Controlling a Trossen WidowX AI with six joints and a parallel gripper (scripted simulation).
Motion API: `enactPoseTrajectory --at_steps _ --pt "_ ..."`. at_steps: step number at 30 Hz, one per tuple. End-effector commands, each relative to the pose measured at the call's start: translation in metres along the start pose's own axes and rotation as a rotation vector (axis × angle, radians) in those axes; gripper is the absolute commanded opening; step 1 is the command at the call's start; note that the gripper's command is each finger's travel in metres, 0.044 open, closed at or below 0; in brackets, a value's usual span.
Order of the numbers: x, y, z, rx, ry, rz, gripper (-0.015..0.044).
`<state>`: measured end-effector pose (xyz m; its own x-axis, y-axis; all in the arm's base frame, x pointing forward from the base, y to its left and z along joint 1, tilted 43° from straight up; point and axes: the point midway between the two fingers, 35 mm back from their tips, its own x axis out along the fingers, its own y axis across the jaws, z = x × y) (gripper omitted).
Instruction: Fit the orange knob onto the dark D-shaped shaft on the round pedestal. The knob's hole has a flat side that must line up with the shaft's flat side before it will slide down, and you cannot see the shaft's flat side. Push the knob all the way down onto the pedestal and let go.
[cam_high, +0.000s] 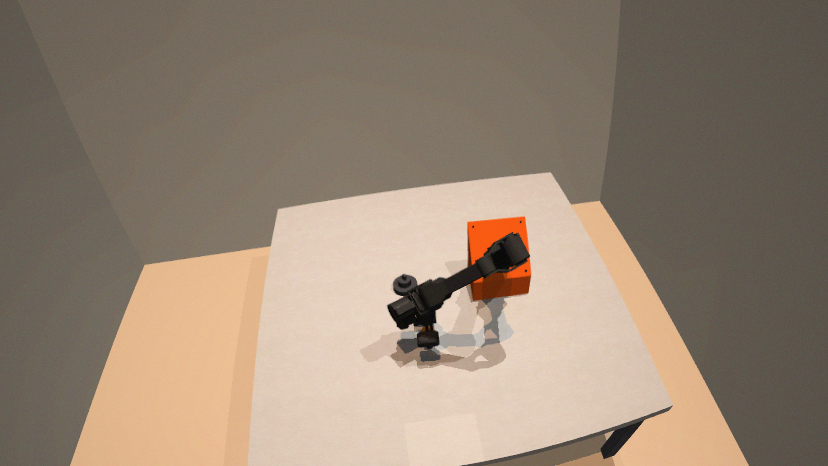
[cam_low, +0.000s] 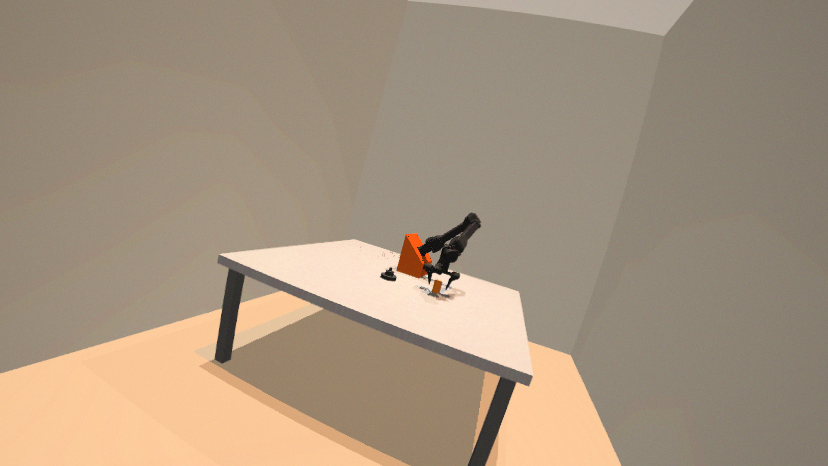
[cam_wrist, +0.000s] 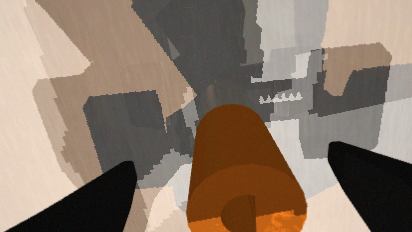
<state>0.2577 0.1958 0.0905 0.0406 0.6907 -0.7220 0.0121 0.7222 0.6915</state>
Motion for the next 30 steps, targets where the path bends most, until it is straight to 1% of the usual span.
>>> enactPoseTrajectory --at_steps 1,9,19,26,30 --pt "0.009 -0.003 -0.001 0.009 0.005 -0.008 0.044" --pt "0.019 -0.003 -0.003 0.01 0.005 -0.006 0.044" --pt "0.019 -0.003 -0.003 0.01 0.005 -0.006 0.0177" --pt "0.019 -0.003 -0.003 0.01 0.005 -0.006 0.0131" --pt "0.011 -0.004 0.0 0.009 0.004 -0.011 0.0026"
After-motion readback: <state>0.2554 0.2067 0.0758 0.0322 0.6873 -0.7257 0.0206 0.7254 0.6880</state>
